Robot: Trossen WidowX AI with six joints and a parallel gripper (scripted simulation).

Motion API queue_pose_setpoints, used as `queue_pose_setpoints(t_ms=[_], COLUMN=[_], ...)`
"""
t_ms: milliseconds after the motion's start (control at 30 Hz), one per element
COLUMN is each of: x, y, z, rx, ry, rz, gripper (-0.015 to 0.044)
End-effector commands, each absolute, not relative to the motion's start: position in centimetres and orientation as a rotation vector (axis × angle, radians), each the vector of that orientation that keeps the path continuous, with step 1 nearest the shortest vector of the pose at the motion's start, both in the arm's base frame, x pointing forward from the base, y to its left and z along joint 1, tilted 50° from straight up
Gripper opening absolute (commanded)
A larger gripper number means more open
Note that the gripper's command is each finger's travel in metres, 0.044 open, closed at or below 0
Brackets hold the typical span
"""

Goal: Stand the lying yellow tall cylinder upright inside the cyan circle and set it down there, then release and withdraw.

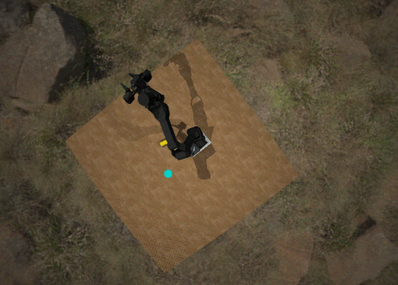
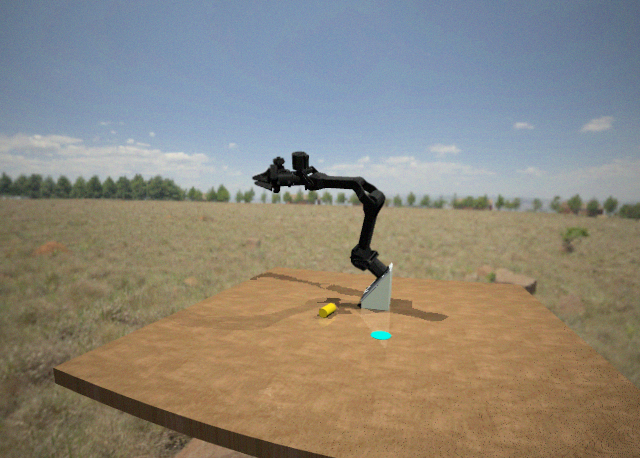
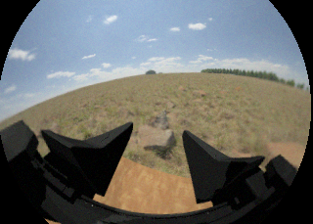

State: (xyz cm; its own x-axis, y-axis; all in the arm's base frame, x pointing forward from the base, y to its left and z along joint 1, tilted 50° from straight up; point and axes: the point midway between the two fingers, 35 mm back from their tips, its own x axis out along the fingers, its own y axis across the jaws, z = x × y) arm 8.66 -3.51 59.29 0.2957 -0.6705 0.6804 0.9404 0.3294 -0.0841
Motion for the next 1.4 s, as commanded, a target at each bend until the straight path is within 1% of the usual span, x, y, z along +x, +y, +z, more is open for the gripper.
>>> queue_pose_setpoints(t_ms=[0,333,667,1000,1367], x=[7.0,4.5,3.4,3.6,5.2], y=[-5.2,-9.0,-13.1,-17.2,-21.1], z=[59.0,57.9,55.9,53.0,49.0], rx=[-0.434,-0.224,-0.015,0.182,0.375], ry=[-0.636,-0.686,-0.686,-0.638,-0.53], rz=[-1.145,-1.144,-1.147,-1.154,-1.164], gripper=[0.0309,0.0309,0.0309,0.0309,0.0309])
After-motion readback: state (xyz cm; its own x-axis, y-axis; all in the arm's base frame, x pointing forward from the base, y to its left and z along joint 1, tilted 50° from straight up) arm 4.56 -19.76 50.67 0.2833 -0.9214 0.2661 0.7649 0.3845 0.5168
